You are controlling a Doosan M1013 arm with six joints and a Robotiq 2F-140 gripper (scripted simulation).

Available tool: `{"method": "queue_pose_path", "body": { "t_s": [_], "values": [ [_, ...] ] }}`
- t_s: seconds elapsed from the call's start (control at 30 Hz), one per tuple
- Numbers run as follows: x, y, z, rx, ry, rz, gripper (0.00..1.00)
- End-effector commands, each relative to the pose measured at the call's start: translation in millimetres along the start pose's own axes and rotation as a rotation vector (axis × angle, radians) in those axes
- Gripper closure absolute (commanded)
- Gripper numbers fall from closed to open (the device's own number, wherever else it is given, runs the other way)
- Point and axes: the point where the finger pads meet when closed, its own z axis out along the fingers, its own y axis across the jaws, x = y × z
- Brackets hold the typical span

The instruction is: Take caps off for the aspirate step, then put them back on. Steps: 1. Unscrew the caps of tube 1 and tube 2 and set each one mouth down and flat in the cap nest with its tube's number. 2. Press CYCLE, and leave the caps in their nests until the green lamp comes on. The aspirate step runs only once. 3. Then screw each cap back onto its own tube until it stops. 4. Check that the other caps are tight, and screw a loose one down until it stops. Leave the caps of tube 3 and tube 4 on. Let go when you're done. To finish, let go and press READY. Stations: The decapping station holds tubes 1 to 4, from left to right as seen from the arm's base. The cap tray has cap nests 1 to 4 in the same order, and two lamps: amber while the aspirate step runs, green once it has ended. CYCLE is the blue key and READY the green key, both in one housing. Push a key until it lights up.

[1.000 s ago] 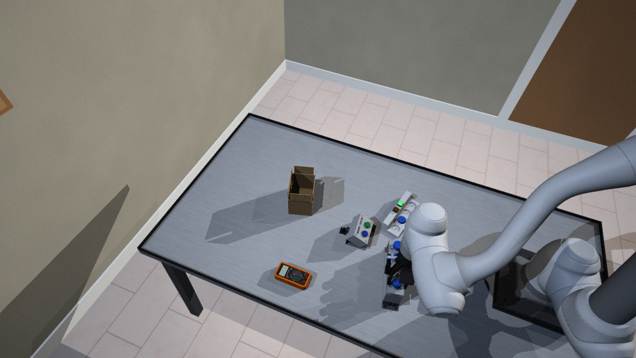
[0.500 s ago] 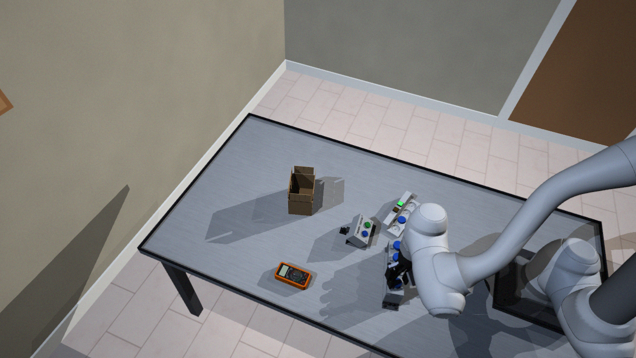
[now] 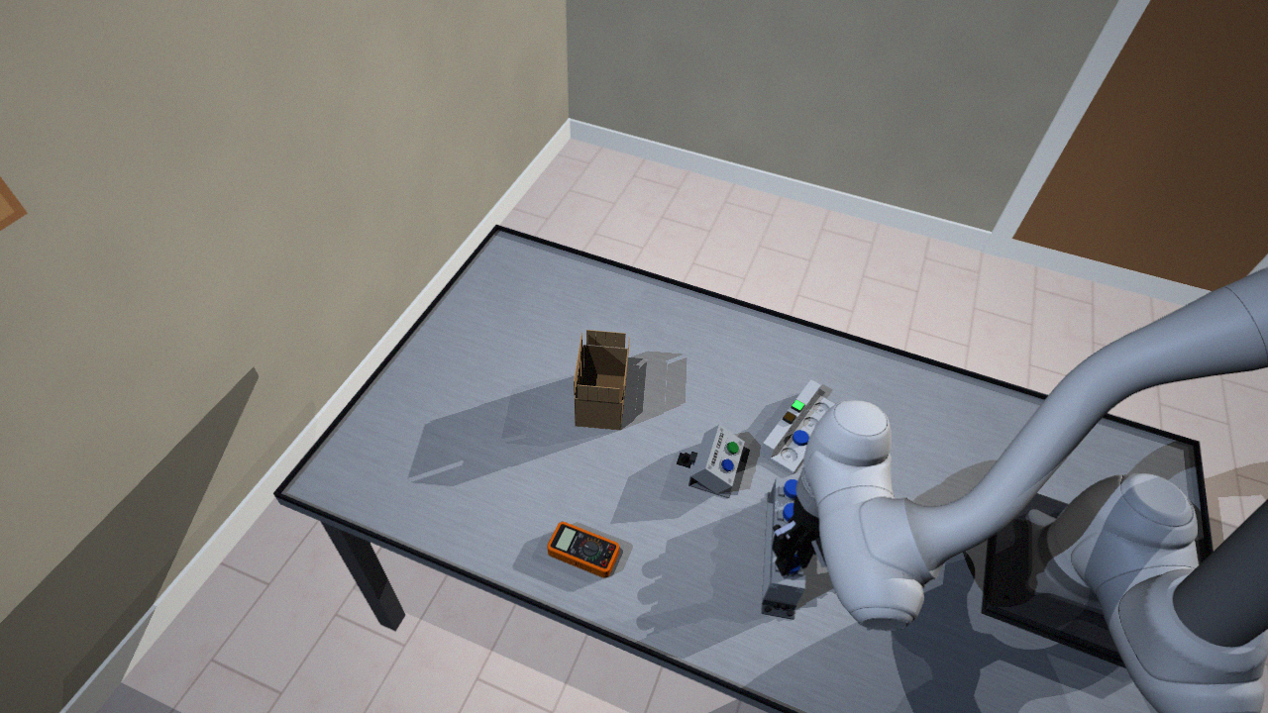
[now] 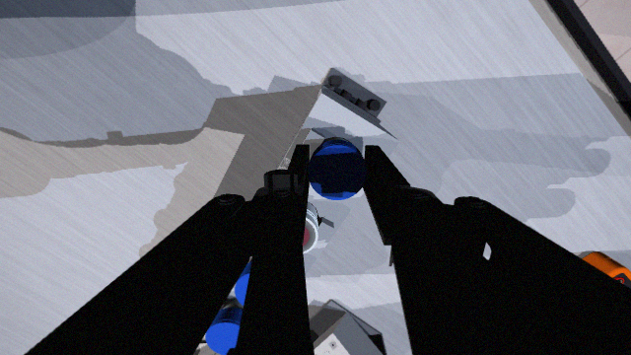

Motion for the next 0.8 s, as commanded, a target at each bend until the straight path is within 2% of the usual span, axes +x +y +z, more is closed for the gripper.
{"method": "queue_pose_path", "body": {
  "t_s": [0.0,0.1,0.57,0.63,0.77],
  "values": [
    [0.0,0.3,-0.5,-0.001,0.000,0.000,0.70],
    [0.0,0.3,-0.5,-0.001,0.000,0.000,0.70],
    [-0.1,0.4,-0.4,-0.001,0.000,0.700,0.70],
    [-0.1,0.4,-0.4,-0.001,0.000,0.700,0.70],
    [-0.1,0.4,-0.3,-0.001,0.001,0.900,0.70]
  ]
}}
